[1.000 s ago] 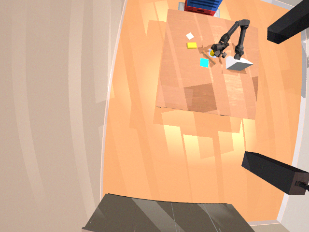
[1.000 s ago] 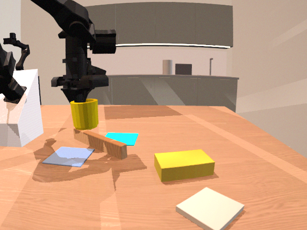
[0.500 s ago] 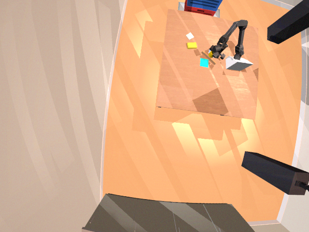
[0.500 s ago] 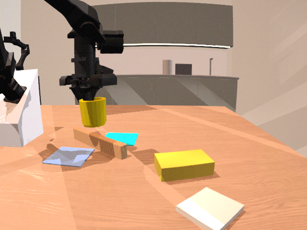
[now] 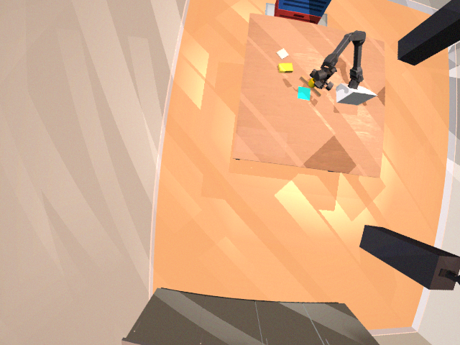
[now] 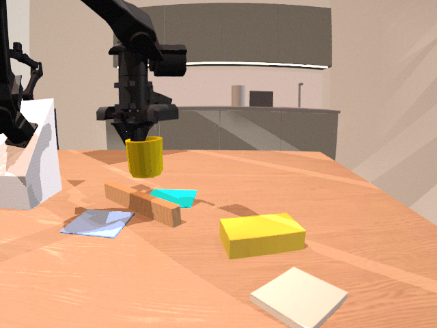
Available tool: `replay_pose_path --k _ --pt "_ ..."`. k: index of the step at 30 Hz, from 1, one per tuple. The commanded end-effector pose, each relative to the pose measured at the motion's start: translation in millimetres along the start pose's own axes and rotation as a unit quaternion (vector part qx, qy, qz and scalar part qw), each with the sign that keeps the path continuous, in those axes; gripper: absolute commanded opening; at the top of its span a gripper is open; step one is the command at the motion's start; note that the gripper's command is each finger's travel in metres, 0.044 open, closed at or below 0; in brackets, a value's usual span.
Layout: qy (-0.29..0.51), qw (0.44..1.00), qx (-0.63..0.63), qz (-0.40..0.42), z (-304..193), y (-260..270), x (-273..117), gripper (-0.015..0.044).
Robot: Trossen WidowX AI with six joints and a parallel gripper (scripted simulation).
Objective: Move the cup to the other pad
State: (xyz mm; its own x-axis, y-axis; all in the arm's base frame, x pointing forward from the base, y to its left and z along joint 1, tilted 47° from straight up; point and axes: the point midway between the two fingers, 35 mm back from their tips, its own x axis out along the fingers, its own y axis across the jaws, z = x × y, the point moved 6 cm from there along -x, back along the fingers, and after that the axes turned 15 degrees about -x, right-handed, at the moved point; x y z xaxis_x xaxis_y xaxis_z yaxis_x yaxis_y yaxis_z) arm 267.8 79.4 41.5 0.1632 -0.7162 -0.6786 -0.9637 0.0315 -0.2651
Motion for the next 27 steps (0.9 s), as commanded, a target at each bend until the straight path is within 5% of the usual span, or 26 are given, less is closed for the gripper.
replay_pose_path --k 1,27 --pt "-0.001 1.000 -0.001 0.003 9 -2 0 0.0000" --pt "-0.002 1.000 0.000 0.002 54 -16 -1 0.0000"
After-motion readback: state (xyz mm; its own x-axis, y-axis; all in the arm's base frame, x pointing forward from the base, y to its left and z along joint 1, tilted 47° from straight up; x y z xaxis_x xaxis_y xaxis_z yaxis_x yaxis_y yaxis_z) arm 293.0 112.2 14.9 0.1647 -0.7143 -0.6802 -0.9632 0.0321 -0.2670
